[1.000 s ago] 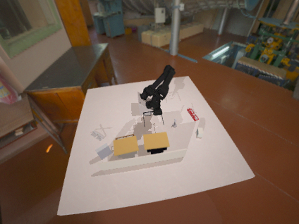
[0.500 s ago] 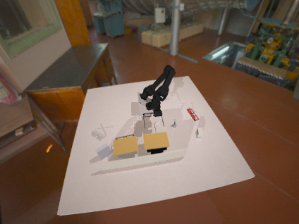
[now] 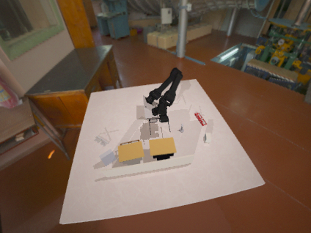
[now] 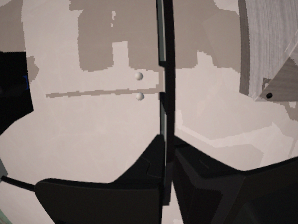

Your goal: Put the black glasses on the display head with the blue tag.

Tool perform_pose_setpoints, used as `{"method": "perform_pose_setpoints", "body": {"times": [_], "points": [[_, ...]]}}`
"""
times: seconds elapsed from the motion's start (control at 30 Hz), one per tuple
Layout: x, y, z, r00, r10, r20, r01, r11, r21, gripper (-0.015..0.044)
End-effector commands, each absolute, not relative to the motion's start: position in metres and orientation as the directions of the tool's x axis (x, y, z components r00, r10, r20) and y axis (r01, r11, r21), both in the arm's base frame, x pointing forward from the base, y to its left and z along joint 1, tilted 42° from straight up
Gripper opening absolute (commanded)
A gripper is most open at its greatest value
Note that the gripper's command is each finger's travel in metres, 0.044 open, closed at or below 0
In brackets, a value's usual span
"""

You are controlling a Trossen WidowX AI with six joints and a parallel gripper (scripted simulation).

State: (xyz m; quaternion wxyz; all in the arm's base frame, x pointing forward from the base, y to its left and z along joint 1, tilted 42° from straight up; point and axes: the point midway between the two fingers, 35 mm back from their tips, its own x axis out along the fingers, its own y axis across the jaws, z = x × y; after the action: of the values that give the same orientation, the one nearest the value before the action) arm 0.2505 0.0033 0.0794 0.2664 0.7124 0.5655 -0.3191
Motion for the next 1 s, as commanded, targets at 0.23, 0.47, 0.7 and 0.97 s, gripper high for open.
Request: {"method": "perform_pose_setpoints", "body": {"times": [0.23, 0.47, 0.7, 0.97], "points": [[0.251, 0.01, 0.07, 0.155, 0.649, -0.745, 0.975, -0.222, 0.009, 0.0], [0.251, 0.013, 0.065, 0.155, 0.649, -0.745, 0.975, -0.222, 0.009, 0.0], [0.252, 0.016, 0.061, 0.155, 0.649, -0.745, 0.975, -0.222, 0.009, 0.0], [0.253, 0.02, 0.056, 0.155, 0.649, -0.744, 0.975, -0.222, 0.009, 0.0]]}}
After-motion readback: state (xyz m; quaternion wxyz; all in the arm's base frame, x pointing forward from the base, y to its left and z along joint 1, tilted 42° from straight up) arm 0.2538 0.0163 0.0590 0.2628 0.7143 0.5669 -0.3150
